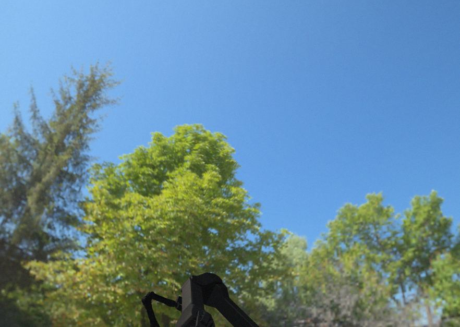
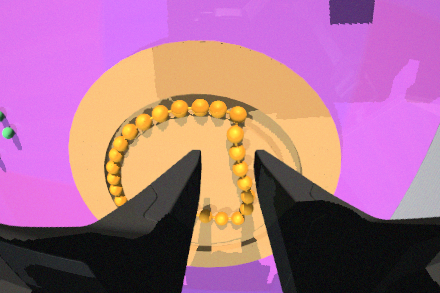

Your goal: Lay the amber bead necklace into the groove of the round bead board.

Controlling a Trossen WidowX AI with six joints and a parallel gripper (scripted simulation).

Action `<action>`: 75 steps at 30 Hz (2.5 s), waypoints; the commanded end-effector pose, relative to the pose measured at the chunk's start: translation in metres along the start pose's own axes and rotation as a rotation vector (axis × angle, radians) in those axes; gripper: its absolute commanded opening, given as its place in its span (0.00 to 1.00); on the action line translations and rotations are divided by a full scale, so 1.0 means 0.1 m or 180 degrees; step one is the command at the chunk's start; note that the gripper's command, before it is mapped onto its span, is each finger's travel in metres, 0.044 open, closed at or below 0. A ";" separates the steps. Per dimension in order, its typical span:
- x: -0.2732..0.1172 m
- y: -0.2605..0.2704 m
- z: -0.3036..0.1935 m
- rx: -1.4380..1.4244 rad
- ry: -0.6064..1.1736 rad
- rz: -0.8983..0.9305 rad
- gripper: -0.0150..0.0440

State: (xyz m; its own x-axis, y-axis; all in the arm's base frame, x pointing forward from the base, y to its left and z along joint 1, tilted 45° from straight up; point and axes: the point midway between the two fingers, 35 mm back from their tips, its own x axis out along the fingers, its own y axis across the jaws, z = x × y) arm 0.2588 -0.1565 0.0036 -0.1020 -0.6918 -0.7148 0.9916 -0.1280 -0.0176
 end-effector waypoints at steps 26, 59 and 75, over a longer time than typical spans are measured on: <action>0.26 -0.03 0.01 -0.0006 -0.0010 -0.0036 0.25; 0.24 -0.04 0.00 -0.0012 -0.0010 -0.0041 0.25; 0.23 -0.18 0.06 -0.0026 -0.0013 -0.0054 0.25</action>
State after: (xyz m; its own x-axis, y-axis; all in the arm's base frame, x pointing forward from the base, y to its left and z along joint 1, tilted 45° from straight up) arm 0.2403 -0.1726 -0.0067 -0.1164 -0.6920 -0.7125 0.9905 -0.1339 -0.0318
